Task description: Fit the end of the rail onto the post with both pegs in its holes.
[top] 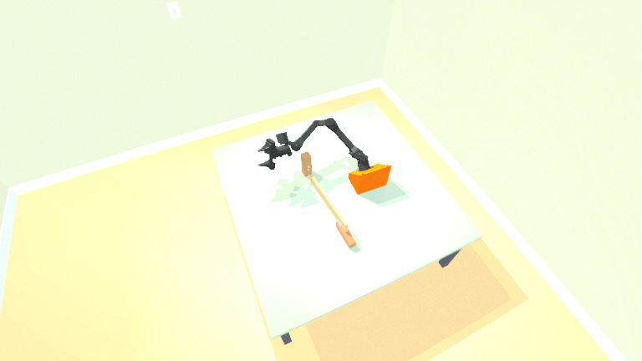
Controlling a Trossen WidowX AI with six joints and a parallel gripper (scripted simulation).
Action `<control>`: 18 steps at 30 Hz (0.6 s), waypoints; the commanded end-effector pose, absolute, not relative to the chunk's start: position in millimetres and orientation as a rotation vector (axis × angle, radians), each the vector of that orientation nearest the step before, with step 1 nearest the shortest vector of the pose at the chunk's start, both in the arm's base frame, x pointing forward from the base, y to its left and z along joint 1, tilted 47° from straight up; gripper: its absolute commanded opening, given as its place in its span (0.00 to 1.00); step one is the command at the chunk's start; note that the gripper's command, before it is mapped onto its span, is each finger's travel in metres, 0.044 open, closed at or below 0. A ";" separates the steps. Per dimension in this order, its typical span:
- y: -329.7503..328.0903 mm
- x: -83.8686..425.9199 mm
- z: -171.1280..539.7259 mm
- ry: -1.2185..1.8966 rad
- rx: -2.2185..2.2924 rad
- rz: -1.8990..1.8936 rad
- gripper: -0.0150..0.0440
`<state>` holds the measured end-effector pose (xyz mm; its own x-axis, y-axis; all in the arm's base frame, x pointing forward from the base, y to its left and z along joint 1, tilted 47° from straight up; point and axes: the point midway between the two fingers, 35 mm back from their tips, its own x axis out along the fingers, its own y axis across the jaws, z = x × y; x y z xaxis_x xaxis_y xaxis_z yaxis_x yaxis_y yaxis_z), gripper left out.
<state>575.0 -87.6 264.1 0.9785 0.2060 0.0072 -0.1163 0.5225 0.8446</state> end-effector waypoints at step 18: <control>-52.0 463.5 48.5 1.082 -0.325 -0.103 1.00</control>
<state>518.1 -58.2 91.8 0.7080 -0.1101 -0.6976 0.1812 0.9830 0.0287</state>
